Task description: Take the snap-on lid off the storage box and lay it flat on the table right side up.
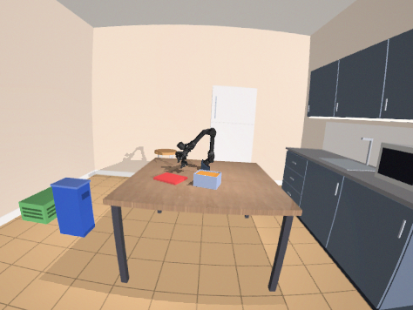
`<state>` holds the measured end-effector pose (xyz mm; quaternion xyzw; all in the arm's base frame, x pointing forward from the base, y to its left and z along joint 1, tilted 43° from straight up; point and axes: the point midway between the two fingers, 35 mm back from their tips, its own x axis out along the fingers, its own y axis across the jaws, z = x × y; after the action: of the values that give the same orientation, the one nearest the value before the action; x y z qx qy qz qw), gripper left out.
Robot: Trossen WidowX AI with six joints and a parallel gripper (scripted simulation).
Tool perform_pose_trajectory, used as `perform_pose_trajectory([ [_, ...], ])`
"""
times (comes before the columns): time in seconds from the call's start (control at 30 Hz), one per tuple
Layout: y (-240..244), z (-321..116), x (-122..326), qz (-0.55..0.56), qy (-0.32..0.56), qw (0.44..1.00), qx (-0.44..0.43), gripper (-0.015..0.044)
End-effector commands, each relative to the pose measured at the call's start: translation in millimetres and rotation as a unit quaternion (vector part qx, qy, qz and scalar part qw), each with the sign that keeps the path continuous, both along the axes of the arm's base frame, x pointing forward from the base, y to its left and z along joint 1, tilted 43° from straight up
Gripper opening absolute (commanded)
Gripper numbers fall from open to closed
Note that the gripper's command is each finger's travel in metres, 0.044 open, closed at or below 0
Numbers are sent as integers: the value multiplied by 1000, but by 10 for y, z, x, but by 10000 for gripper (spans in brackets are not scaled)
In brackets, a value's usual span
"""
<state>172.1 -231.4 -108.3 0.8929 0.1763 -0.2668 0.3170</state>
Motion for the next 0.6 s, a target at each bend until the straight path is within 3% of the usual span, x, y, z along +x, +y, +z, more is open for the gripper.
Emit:
perform_pose_trajectory([
  [0.0, -54, 70, -27, 1, -3, 1000, -4, 440],
  [0.57, -222, 321, -187, 1, -2, 1000, -5, 440],
])
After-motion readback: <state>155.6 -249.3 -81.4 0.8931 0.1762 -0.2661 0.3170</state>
